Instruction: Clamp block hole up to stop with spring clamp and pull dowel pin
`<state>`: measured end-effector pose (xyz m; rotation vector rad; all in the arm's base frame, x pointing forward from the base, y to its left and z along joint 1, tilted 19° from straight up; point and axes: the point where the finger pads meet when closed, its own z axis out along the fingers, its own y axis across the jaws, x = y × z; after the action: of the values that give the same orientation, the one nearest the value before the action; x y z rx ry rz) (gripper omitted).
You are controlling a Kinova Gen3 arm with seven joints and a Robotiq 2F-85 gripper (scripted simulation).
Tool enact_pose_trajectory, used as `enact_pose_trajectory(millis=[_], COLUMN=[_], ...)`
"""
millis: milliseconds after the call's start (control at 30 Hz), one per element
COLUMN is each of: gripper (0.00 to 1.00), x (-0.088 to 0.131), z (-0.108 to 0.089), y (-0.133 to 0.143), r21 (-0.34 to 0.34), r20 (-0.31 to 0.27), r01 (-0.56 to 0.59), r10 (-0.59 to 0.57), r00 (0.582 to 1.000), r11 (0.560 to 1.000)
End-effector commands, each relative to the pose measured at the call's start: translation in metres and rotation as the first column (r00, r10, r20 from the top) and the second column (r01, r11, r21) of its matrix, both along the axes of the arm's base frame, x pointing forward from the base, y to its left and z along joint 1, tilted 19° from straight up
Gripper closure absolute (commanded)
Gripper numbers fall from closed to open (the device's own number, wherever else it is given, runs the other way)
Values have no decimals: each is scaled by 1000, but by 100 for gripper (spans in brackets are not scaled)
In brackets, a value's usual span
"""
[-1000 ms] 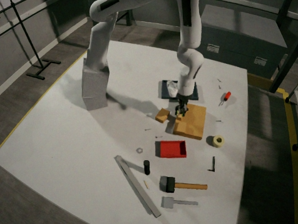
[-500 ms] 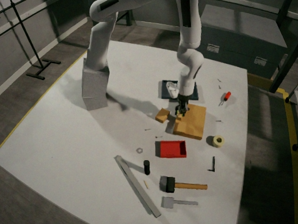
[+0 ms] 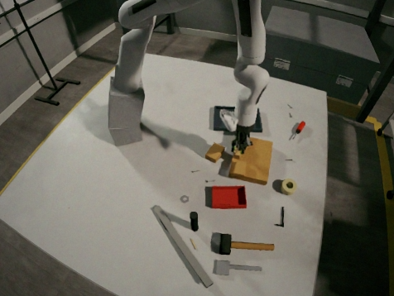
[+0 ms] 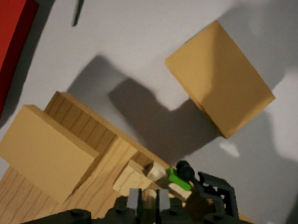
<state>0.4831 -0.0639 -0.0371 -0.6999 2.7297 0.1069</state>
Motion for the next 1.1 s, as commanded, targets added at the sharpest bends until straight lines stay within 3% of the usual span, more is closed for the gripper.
enact_pose_trajectory(millis=[0,300,1067], gripper=[90,90,90], x=[1,0,0], z=[1,1,2], y=[-1,-1,-1], r21=[-8,-30,14], r20=[4,14,-8], r01=[-27,-97,47], r10=[27,97,-47], r00=[1000,995,999], r11=[1000,995,999])
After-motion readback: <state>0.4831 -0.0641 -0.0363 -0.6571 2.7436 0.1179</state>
